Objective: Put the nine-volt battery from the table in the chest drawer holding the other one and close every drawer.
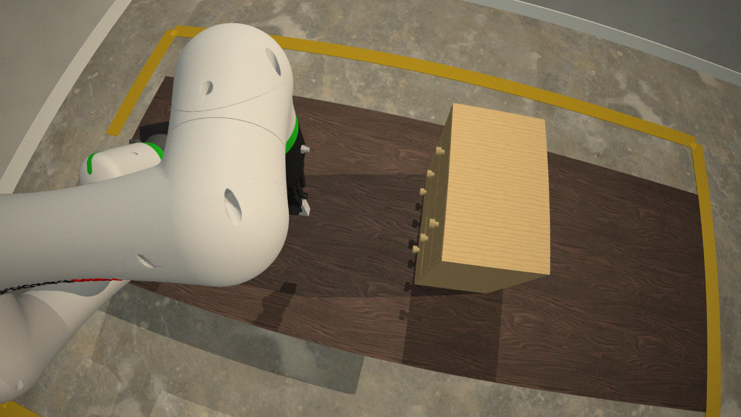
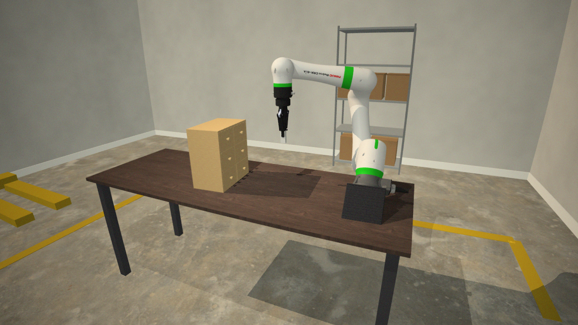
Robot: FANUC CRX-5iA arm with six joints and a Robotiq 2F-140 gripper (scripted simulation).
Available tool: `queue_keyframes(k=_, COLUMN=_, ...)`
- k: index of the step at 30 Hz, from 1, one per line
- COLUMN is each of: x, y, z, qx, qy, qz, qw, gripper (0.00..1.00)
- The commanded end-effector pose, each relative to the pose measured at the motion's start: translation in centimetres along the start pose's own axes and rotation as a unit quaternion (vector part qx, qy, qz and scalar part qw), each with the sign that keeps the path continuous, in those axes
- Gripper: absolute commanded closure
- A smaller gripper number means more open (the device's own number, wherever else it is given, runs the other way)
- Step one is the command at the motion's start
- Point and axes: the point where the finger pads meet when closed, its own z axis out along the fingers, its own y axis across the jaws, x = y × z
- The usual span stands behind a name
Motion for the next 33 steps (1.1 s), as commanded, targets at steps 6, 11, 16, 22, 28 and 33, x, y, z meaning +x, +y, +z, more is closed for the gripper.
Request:
queue_keyframes(k=6, x=0.01, y=-0.03, z=0.0, qx=0.0, qy=0.0, qz=0.0, qw=1.0, gripper=1.0)
queue_keyframes(k=11, x=0.01, y=-0.03, z=0.0, qx=0.0, qy=0.0, qz=0.0, qw=1.0, gripper=0.0)
queue_keyframes(k=16, x=0.01, y=-0.03, z=0.0, qx=0.0, qy=0.0, qz=0.0, qw=1.0, gripper=0.0)
queue_keyframes(k=22, x=0.01, y=-0.03, z=0.0, qx=0.0, qy=0.0, qz=0.0, qw=1.0, gripper=0.0)
queue_keyframes(k=28, x=0.01, y=-0.03, z=0.0, qx=0.0, qy=0.0, qz=0.0, qw=1.0, gripper=0.0)
queue_keyframes(k=33, x=0.01, y=-0.03, z=0.0, qx=0.0, qy=0.0, qz=0.0, qw=1.0, gripper=0.0)
